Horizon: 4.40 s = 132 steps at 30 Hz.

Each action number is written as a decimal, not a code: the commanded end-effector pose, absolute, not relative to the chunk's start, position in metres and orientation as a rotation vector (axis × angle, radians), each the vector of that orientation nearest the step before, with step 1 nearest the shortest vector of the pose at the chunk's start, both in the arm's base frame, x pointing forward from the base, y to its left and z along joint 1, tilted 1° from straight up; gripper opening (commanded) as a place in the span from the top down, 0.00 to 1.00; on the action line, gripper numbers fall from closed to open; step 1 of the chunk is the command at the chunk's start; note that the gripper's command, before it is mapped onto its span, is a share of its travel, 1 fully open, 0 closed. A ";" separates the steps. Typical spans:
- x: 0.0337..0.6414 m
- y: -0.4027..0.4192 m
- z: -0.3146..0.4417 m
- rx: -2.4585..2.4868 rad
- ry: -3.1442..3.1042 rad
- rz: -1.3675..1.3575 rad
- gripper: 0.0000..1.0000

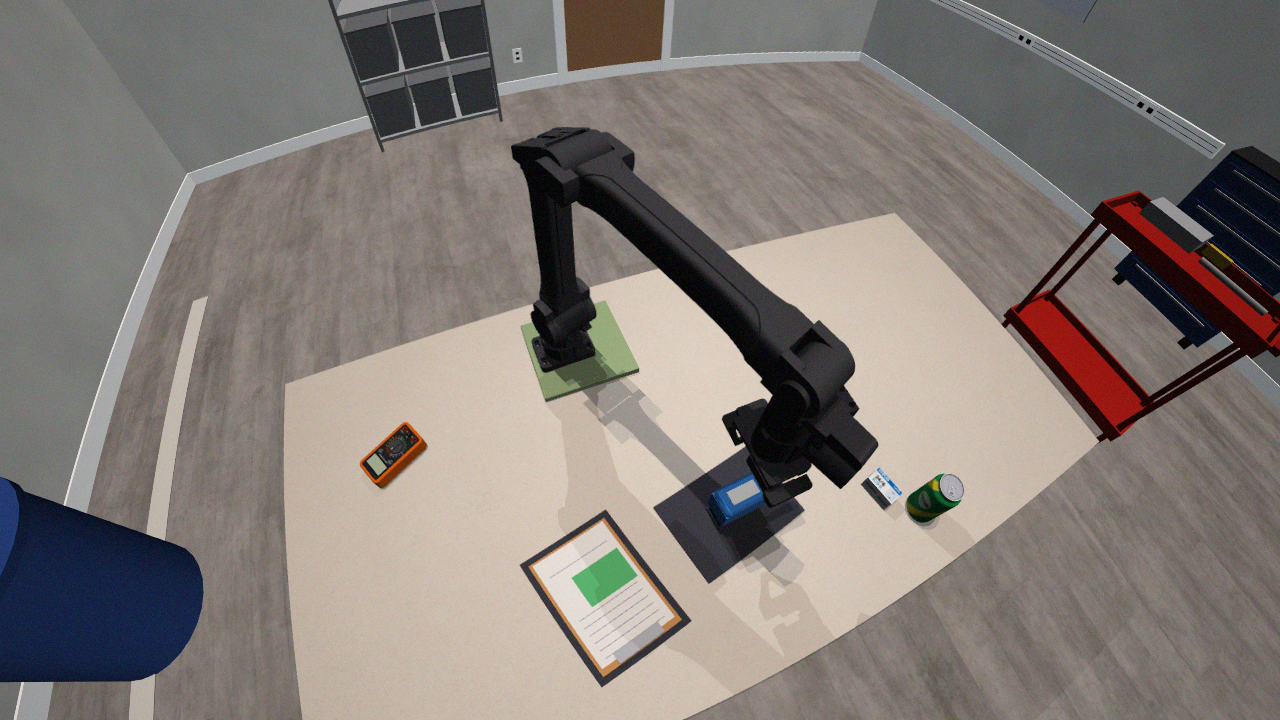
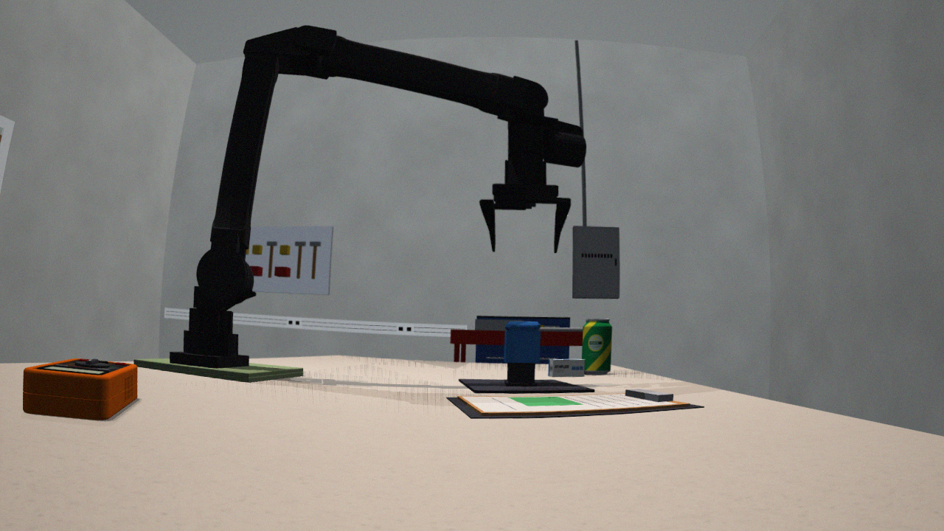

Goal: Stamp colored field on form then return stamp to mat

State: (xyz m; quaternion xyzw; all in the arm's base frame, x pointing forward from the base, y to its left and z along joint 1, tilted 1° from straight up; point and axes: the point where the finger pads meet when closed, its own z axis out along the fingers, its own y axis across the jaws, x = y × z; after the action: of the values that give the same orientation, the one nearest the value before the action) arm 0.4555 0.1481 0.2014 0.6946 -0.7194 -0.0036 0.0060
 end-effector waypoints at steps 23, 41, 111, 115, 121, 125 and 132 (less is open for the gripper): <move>0.408 -0.127 0.209 0.339 -3.124 0.015 0.00; 0.426 -0.136 0.121 0.331 -3.181 0.051 0.00; 0.424 -0.140 0.232 1.855 -2.527 0.068 0.00; 0.409 -0.135 0.216 2.075 -2.345 0.033 0.00; 0.407 -0.134 0.216 2.253 -2.202 0.037 0.14; 0.406 -0.128 0.213 2.262 -2.188 0.026 0.14; 0.414 -0.098 0.208 2.255 -2.203 0.037 0.14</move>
State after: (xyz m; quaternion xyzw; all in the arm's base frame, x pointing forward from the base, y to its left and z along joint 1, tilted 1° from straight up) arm 0.4112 -0.1167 0.2004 0.7125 -0.7017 -0.0014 0.0047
